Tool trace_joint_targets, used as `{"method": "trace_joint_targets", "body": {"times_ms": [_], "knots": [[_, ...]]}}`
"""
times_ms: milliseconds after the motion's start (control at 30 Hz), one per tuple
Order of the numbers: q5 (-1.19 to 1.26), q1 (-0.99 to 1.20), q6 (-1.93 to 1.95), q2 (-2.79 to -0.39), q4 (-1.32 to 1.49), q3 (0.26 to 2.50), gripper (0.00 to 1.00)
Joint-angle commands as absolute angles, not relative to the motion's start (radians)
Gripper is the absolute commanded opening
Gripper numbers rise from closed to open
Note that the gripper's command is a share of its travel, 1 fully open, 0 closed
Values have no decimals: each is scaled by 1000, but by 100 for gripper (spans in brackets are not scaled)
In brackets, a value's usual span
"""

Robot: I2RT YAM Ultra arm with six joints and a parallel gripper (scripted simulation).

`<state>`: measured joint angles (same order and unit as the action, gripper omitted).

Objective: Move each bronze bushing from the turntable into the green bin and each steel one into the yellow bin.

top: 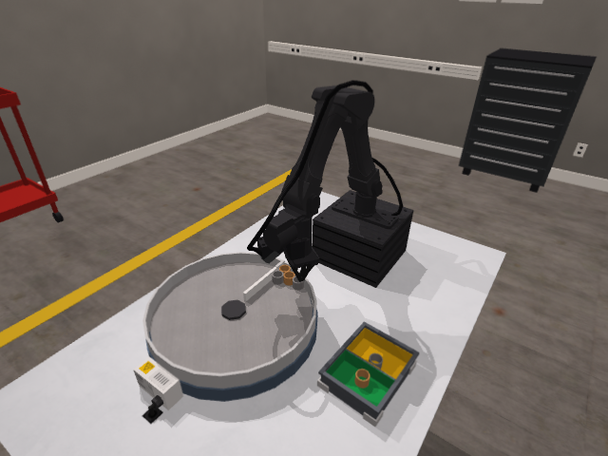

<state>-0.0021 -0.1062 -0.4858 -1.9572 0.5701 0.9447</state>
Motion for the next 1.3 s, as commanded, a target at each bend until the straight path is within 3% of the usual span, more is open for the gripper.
{"method": "trace_joint_targets", "body": {"times_ms": [0, 1267], "knots": [[-9, -106, -488, -1921, 576, 976, 12], [-9, -109, -486, -1952, 557, 983, 12]]}}
